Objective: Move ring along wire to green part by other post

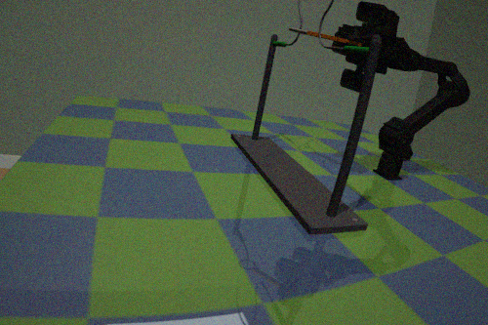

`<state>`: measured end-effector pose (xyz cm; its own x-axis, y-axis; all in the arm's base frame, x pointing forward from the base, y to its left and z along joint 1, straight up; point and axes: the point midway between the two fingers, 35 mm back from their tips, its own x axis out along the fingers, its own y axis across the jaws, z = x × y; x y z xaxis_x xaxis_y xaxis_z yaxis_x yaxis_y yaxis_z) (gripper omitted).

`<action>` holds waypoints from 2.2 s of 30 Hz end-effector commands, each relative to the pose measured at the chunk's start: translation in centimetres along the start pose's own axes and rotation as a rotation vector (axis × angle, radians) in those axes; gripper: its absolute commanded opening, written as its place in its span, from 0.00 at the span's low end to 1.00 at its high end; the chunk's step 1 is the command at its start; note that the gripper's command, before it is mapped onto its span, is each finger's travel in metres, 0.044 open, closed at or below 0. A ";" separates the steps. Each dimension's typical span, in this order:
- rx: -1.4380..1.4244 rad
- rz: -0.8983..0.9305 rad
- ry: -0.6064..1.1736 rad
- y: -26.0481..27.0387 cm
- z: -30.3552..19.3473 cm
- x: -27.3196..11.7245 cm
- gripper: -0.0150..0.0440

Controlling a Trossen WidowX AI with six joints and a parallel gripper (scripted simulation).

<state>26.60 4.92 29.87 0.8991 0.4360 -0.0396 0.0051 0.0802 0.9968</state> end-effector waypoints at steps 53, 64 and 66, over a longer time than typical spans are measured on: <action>0.384 0.210 0.010 7.1 1.3 -0.9 0.00; 0.461 0.248 0.014 8.3 1.9 -1.3 0.00; 0.473 0.254 0.015 8.5 2.0 -1.3 0.00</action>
<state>26.48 3.37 37.63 0.8962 0.4023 0.1871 -0.0029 -0.4165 0.9091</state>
